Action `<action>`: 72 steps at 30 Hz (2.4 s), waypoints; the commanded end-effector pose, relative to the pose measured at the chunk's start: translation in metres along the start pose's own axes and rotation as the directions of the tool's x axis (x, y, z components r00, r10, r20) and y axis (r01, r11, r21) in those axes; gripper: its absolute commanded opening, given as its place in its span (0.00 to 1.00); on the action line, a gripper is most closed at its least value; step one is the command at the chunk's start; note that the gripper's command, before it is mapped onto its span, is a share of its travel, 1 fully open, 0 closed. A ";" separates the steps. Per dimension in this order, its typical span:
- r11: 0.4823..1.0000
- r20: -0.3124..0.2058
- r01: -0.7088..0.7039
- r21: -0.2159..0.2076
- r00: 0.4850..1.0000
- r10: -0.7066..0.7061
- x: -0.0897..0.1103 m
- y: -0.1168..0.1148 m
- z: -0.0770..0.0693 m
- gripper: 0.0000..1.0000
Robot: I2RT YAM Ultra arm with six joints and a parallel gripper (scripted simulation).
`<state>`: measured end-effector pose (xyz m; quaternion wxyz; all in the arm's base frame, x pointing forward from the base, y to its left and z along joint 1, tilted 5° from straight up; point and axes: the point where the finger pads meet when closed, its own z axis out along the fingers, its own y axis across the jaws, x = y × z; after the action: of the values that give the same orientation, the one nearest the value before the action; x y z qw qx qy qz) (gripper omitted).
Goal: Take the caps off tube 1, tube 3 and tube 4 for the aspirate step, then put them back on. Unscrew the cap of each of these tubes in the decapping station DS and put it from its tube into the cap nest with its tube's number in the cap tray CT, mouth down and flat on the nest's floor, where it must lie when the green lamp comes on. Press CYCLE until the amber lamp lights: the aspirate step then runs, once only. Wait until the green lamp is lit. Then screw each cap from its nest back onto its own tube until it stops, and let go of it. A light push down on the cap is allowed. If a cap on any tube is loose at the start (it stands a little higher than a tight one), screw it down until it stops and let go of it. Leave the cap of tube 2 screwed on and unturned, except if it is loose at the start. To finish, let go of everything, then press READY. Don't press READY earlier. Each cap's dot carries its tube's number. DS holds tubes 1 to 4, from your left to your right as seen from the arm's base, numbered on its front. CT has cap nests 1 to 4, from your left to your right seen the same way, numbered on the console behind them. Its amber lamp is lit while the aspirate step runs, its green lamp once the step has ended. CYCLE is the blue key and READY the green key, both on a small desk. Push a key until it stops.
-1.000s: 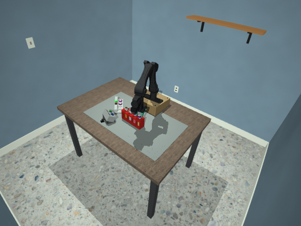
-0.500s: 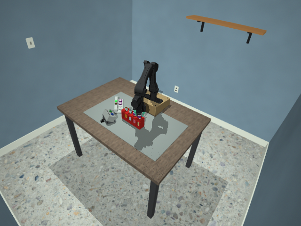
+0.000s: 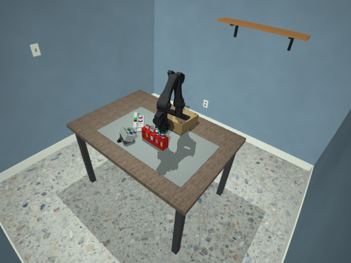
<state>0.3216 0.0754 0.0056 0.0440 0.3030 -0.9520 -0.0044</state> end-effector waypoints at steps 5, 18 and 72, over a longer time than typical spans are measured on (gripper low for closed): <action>0.986 0.016 -0.164 0.003 0.986 0.164 -0.003 -0.002 -0.004 0.00; 0.862 0.016 -0.507 -0.003 0.862 0.507 -0.003 -0.002 -0.004 0.00; 0.991 0.015 0.136 0.007 0.991 -0.136 -0.003 -0.002 -0.004 0.49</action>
<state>0.3217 0.0754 0.0054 0.0440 0.2925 -0.9553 -0.0040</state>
